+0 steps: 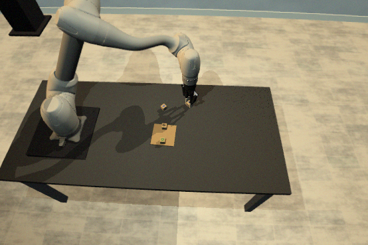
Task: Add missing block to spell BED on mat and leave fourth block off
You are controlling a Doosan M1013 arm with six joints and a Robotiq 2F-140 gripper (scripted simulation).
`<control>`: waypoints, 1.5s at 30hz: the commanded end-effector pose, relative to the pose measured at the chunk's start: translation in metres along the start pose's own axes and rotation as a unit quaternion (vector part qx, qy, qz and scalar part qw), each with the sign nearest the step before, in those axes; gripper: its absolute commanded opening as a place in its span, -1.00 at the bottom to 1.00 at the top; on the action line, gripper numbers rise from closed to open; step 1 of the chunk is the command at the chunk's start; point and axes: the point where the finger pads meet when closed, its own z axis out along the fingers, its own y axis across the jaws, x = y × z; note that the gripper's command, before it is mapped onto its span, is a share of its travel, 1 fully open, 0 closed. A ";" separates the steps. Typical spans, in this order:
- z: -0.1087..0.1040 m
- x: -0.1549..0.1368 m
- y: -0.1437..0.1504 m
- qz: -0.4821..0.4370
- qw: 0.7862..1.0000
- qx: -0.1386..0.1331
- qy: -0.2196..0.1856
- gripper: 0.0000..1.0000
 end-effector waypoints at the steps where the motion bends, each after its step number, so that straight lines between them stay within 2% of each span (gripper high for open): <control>1: 0.000 0.000 0.000 0.000 1.000 0.000 0.000 -0.68; 34: -0.002 0.000 0.000 0.000 1.000 0.000 0.000 -0.68; 39: -0.020 0.000 0.000 0.000 1.000 0.000 0.000 -0.68; 45: -0.064 0.000 0.000 0.000 1.000 0.000 0.000 -0.68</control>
